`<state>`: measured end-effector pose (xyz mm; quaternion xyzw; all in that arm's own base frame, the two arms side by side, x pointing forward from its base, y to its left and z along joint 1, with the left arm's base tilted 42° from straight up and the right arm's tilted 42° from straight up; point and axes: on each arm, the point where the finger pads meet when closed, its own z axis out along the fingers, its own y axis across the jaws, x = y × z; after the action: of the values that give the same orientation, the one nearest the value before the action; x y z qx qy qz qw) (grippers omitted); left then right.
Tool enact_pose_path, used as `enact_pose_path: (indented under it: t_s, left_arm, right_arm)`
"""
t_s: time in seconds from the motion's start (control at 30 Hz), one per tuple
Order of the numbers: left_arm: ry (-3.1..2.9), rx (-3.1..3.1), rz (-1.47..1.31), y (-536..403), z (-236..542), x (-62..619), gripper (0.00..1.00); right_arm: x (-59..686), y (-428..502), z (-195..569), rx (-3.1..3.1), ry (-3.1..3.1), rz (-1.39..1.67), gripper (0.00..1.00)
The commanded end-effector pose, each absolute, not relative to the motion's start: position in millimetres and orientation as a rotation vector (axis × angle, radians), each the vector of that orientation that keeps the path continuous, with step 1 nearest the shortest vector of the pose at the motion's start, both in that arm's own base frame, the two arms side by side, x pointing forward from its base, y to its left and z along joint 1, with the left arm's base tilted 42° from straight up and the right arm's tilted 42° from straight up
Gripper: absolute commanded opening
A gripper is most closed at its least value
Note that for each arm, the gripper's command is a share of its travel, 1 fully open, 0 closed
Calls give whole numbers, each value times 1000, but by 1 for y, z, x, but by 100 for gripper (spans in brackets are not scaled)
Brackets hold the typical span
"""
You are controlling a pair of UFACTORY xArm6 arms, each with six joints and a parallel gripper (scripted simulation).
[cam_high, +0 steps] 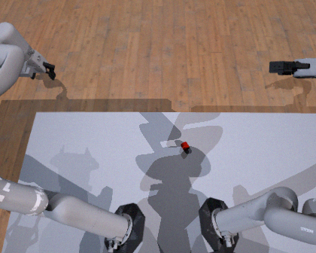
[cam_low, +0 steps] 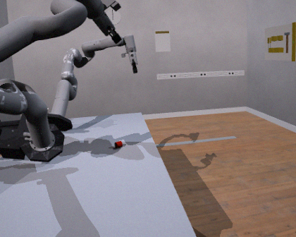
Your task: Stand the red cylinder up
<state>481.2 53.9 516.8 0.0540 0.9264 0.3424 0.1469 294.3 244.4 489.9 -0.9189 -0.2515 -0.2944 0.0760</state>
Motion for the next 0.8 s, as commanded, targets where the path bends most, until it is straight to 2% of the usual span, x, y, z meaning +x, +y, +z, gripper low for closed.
enact_pose_path:
  t_s: [0.0, 0.77]
  left_arm:
    - [2663, 155, 984, 53, 518, 481, 100]
    - [2663, 155, 984, 53, 518, 481, 100]
  right_arm:
    - [272, 236, 499, -2683, -844, -889, 100]
    - [229, 222, 511, -2539, -1017, -922, 100]
